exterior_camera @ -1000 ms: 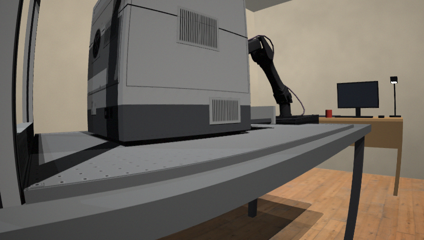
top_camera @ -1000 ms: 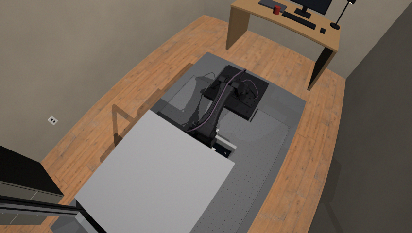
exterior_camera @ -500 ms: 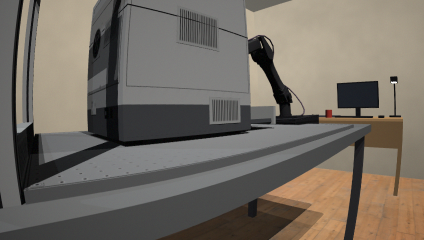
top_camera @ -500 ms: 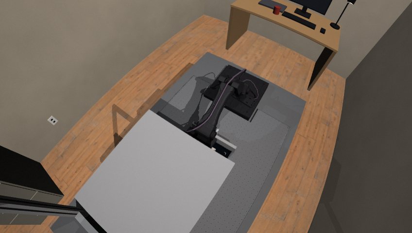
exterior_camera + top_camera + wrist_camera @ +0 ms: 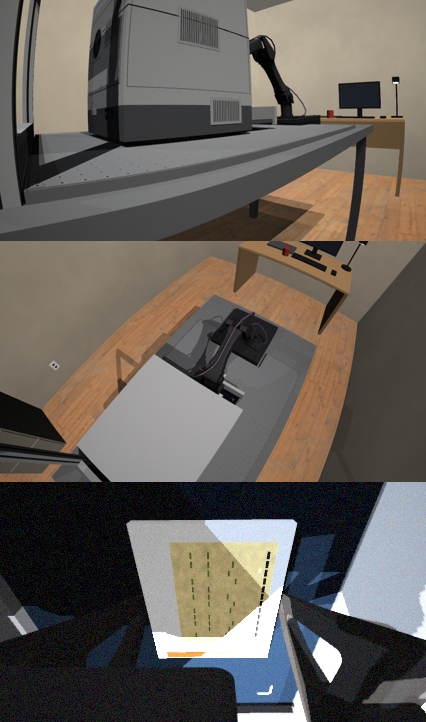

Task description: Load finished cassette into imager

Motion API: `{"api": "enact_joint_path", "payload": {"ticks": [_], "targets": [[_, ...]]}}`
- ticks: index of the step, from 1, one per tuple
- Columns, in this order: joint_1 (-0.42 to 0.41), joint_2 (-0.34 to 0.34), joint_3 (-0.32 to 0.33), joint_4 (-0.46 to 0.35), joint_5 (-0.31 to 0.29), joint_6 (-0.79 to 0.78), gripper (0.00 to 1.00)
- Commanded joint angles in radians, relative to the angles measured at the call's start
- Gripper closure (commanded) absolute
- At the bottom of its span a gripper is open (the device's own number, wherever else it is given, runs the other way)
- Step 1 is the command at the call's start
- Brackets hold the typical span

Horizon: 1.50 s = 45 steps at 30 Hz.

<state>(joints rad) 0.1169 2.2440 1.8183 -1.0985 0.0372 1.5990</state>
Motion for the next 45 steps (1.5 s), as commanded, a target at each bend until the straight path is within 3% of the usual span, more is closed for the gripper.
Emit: {"api": "enact_joint_path", "payload": {"ticks": [1,7,8,10,15,19,20,24,25,27,28,33,36,37,45], "targets": [[-0.003,-0.011,0.042,-0.003,0.001,-0.009,0.09],[-0.003,0.010,0.063,-0.022,0.001,-0.009,0.09],[-0.002,-0.037,-0.006,0.034,0.003,-0.010,0.09],[-0.003,-0.037,0.039,0.031,0.003,-0.009,0.09],[-0.003,0.011,0.062,0.001,0.003,-0.010,0.09],[-0.003,0.007,0.070,-0.007,0.003,-0.010,0.09],[-0.002,-0.037,0.001,0.048,0.005,-0.011,0.09],[-0.003,-0.034,0.054,0.043,0.005,-0.010,0.09],[-0.002,-0.047,-0.013,0.074,0.007,-0.012,0.09],[-0.002,-0.043,-0.004,0.072,0.007,-0.012,0.09],[-0.002,-0.046,0.035,0.072,0.007,-0.011,0.09],[-0.003,0.000,0.053,0.060,0.007,-0.012,0.09],[-0.003,-0.004,0.056,0.050,0.007,-0.012,0.09],[-0.003,-0.034,0.057,0.047,0.007,-0.011,0.09],[-0.004,-0.034,0.062,0.032,0.007,-0.012,0.09]]}}
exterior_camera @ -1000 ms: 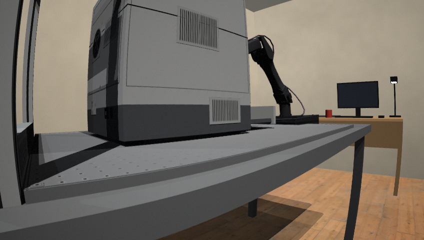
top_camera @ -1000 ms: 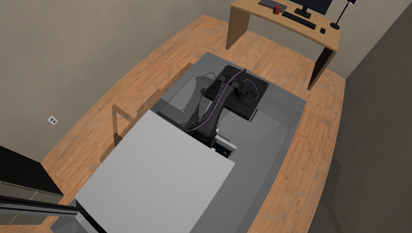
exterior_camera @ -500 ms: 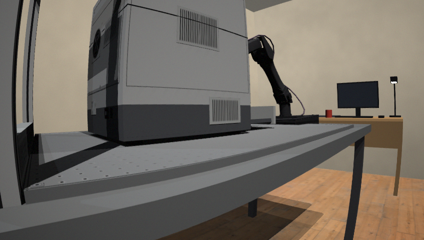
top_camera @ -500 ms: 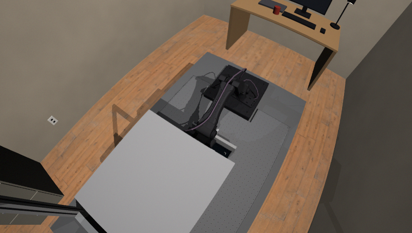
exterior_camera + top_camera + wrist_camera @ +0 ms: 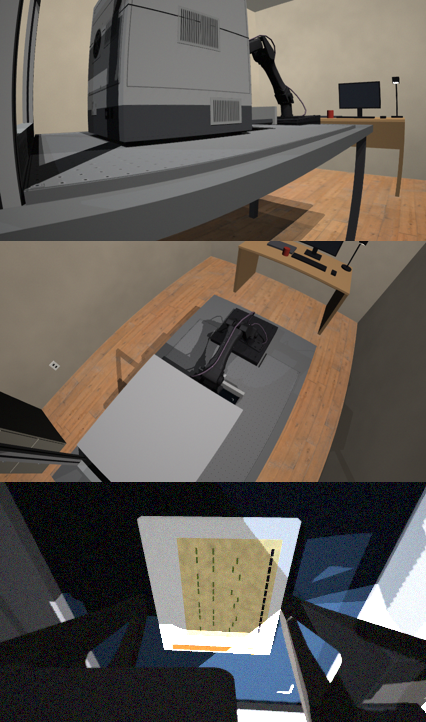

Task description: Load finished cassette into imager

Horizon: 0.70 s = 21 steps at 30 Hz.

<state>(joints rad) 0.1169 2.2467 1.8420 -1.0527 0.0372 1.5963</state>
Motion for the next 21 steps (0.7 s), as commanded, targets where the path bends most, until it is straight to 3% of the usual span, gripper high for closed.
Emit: {"api": "enact_joint_path", "payload": {"ticks": [1,21], "targets": [[-0.004,-0.037,0.037,-0.013,0.007,-0.009,0.09],[-0.005,-0.049,-0.021,0.011,0.007,-0.009,0.09]]}}
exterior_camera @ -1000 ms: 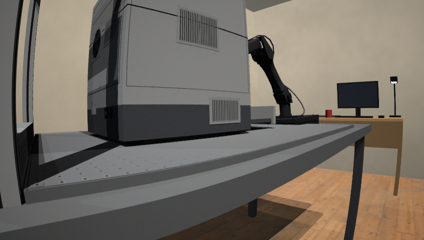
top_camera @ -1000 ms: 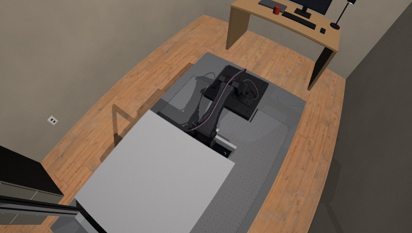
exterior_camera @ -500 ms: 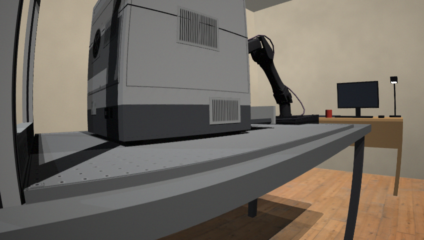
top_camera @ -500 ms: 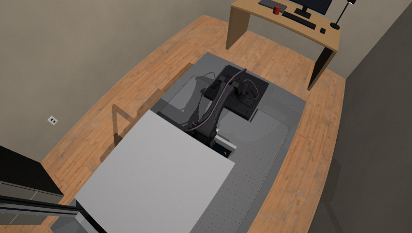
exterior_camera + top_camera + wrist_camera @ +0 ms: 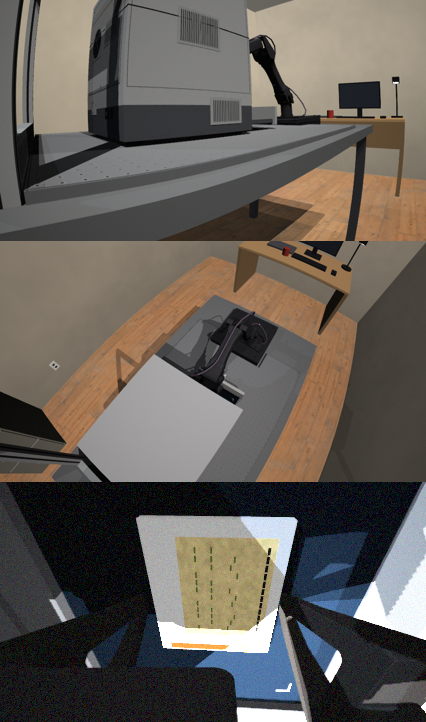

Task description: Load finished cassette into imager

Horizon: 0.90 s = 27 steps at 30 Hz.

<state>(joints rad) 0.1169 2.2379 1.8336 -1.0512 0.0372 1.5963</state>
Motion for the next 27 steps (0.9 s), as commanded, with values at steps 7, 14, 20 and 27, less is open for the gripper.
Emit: {"api": "enact_joint_path", "payload": {"ticks": [7,14,20,27], "targets": [[-0.005,-0.043,-0.011,0.016,0.007,-0.009,0.09],[-0.005,-0.046,-0.027,0.012,0.006,-0.009,0.09],[-0.005,-0.048,-0.010,0.016,0.007,-0.009,0.09],[-0.005,-0.048,-0.027,0.019,0.007,-0.010,0.09]]}}
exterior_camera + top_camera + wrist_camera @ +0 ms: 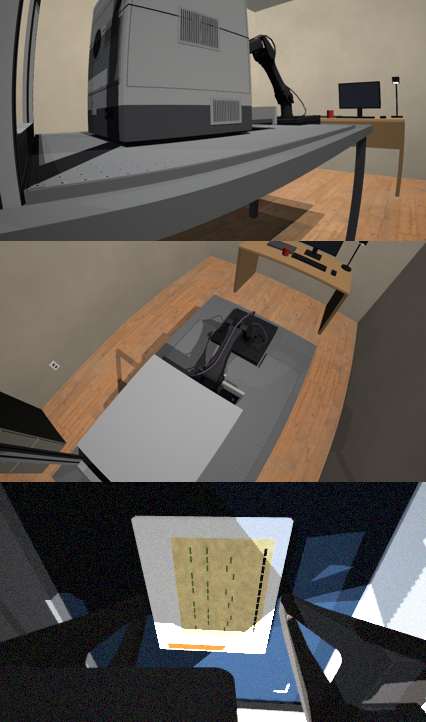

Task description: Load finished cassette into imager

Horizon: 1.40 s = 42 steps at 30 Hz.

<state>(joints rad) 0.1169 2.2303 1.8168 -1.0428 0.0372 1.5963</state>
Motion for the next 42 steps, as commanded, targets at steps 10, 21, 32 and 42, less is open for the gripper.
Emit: {"api": "enact_joint_path", "payload": {"ticks": [10,21,32,42], "targets": [[-0.006,-0.042,-0.017,0.011,0.006,-0.010,0.09],[-0.004,-0.051,0.031,-0.022,0.007,-0.008,0.09],[0.001,-0.065,0.056,-0.061,0.007,-0.004,0.09],[0.006,-0.078,0.088,-0.105,0.008,0.000,0.09]]}}
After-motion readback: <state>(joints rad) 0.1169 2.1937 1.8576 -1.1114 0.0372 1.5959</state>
